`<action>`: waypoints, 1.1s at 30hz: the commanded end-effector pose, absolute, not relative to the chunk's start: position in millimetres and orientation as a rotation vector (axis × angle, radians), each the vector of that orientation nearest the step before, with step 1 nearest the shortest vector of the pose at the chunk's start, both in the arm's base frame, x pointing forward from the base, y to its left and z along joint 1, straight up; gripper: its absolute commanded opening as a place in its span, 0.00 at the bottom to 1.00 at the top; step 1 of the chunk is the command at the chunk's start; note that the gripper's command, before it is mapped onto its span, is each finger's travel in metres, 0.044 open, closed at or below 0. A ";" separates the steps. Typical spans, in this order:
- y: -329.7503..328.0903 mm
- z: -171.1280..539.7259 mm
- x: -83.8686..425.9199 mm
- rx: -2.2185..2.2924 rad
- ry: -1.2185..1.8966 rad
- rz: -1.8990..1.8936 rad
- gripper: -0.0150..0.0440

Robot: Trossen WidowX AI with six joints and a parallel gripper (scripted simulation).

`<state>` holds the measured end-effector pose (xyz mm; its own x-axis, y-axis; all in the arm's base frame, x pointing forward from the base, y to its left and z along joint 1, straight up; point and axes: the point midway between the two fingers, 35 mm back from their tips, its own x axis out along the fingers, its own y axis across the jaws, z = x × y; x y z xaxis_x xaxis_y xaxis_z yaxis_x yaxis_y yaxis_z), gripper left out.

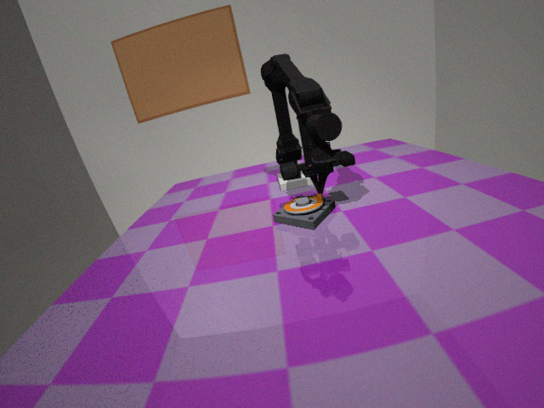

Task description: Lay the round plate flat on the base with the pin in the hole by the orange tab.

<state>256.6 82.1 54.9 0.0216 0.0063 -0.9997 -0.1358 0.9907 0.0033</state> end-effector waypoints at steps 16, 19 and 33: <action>84.3 57.0 280.3 -0.101 1.544 0.106 0.25; 84.0 57.3 282.1 -0.101 1.544 0.106 0.25; 81.8 57.5 290.9 -0.101 1.543 0.106 0.25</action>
<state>288.4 82.7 58.8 0.0288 0.0081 -0.9996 -0.1294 0.9916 0.0043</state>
